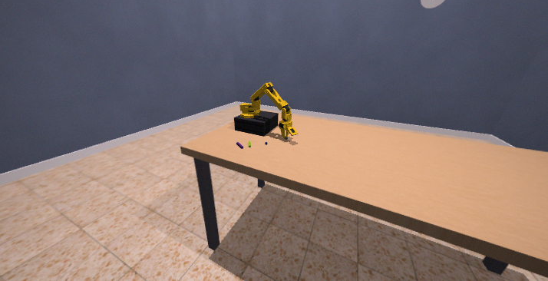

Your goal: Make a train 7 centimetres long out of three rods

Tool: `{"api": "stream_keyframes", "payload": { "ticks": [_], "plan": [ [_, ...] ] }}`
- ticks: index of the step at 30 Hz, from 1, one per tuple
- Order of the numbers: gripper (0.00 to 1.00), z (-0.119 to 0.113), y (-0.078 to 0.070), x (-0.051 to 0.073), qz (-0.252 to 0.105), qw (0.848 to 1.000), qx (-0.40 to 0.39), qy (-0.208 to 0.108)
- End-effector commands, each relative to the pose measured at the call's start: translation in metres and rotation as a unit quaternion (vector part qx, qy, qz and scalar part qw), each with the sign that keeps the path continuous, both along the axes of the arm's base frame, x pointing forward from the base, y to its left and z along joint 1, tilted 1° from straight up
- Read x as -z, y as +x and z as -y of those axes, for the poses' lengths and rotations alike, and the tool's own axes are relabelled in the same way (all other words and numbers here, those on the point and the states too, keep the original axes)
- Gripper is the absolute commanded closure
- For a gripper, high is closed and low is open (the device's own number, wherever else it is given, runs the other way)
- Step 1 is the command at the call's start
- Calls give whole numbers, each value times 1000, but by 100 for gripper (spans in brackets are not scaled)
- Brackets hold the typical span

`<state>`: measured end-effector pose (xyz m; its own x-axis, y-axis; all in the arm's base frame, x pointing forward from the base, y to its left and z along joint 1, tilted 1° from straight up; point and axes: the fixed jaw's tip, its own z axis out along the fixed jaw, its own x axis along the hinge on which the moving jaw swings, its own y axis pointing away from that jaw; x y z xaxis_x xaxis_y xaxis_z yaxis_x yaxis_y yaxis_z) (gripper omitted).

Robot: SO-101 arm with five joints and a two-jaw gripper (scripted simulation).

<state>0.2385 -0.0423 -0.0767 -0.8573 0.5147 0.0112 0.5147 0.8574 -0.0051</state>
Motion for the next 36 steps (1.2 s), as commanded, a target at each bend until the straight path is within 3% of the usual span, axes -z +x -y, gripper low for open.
{"api": "stream_keyframes", "payload": {
  "ticks": [1,26,36],
  "plan": [
    [100,-1,0,3,0,1000,0,1],
    [100,-1,0,3,0,1000,0,1],
    [100,0,0,-11,0,1000,0,1]
  ]
}}
